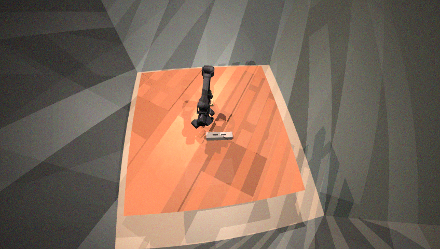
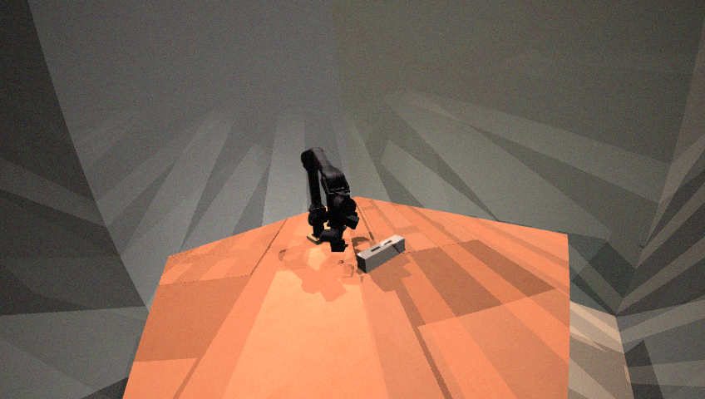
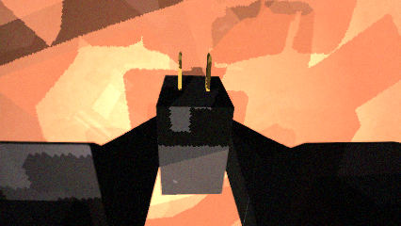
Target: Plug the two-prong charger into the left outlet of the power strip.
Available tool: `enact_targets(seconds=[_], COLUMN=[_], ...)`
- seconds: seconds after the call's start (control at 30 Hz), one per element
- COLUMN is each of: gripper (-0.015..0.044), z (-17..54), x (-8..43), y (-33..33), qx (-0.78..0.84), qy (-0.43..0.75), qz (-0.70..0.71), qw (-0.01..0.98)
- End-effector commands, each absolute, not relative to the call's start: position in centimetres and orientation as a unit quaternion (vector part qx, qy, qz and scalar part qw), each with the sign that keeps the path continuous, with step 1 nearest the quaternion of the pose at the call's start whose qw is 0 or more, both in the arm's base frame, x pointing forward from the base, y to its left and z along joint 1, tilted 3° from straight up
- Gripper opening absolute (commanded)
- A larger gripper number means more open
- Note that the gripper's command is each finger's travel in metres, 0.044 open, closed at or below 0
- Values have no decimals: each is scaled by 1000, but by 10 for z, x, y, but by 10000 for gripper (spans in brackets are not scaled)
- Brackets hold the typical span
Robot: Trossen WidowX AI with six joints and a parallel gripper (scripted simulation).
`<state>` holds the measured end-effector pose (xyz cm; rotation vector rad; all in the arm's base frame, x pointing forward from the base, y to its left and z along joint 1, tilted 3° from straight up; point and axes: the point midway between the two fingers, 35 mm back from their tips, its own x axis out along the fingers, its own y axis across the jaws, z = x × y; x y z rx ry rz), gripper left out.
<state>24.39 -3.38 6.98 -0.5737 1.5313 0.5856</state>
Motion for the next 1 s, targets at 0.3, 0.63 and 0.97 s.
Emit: enact_targets(seconds=[0.3,0.63,0.97], gripper=[0,0,0], z=[65,61,57], x=[248,249,249], y=[-9,9,27], qx=[-212,-182,-152], qy=[683,691,699], qz=[226,200,174], qw=[661,670,677])
